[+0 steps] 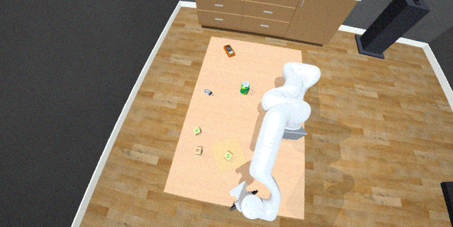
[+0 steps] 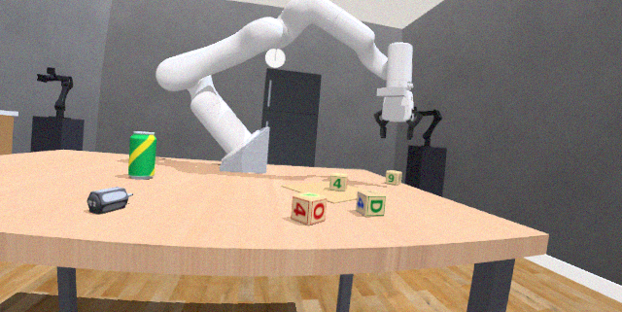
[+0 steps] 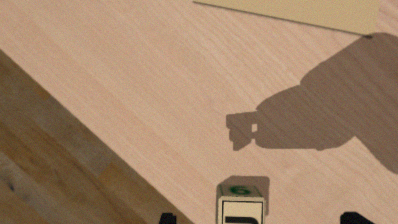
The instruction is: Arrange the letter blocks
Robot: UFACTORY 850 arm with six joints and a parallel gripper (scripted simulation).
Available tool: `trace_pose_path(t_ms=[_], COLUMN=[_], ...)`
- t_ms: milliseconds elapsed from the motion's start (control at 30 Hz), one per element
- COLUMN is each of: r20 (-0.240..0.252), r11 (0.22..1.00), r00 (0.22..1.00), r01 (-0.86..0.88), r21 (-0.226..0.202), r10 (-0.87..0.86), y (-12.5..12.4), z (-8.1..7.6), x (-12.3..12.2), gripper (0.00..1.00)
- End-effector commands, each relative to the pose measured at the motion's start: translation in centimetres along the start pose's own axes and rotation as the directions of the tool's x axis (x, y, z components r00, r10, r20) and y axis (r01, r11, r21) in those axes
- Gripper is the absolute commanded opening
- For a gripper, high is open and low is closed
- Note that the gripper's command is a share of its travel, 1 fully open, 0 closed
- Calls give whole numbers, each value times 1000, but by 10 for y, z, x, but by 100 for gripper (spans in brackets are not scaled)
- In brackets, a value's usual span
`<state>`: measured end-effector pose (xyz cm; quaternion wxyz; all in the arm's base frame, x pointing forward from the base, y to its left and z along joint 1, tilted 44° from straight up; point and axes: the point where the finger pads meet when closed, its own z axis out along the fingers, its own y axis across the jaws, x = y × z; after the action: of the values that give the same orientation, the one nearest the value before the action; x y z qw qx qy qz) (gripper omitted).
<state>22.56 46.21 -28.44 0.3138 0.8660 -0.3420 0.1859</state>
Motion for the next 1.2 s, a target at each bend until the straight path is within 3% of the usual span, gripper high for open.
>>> trace_pose_path(t_ms=[0,767,833,933,1067,1133,1167], r20=[-6,-6,-10,-22,-29,-29,-32], r11=[1000,1000,1000,999,996,996,992], r00=[1000,1000,1000,999,995,995,991], r01=[-27,-28,-14,41,94,94,129], r21=[-10,-10,-9,-6,-6,-6,-6], r10=[27,28,14,-42,-94,-94,-129], y=[8,10,6,-1,-2,-2,0], z=[4,5,5,6,8,8,11], x=[-33,-36,-23,25,67,67,94], gripper=[100,100,100,100,100,100,100])
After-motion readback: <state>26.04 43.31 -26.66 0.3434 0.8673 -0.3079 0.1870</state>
